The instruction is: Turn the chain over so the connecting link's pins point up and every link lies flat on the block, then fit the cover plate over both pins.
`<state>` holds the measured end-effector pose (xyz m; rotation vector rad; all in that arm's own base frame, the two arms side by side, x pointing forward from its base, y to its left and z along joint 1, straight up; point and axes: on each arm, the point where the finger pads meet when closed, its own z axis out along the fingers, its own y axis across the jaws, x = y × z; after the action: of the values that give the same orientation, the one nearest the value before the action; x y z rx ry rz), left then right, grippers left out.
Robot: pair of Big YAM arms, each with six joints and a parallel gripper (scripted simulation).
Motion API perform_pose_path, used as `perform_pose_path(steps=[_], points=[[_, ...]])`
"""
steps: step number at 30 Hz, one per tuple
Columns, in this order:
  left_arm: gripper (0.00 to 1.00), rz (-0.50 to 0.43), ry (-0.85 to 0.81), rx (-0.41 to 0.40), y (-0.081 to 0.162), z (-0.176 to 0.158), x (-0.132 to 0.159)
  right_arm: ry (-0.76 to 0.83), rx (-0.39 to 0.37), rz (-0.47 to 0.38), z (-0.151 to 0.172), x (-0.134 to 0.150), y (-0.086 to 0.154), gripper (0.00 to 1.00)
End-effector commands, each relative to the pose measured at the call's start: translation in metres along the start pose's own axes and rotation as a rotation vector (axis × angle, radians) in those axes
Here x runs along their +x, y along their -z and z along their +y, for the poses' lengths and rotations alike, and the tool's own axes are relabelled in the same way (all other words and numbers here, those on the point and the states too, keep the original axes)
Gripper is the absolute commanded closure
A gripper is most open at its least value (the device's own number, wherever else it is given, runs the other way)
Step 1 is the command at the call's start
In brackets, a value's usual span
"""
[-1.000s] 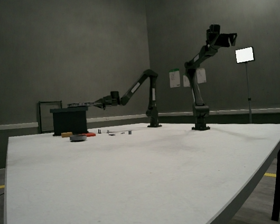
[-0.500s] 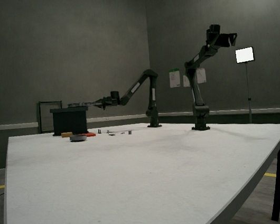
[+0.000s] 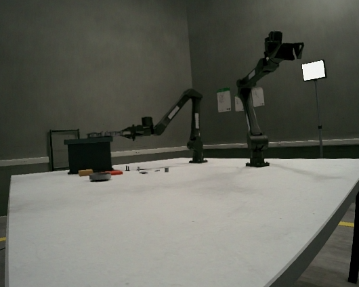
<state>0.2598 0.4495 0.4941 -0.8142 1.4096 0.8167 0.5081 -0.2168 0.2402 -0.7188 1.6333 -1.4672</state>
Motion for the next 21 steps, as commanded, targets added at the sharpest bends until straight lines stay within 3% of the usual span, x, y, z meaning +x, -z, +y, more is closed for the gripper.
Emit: perform_pose_path(steps=[1,21], points=[[0.00,-0.071,0.002,0.008,-0.0012,-0.0047,-0.0419,0.020,0.072,-0.024,-0.0273,-0.0165,-0.0147,0.81],[0.00,-0.071,0.002,0.008,-0.0012,-0.0047,-0.0419,0.135,0.071,-0.019,-0.0245,-0.0180,-0.0144,0.81]])
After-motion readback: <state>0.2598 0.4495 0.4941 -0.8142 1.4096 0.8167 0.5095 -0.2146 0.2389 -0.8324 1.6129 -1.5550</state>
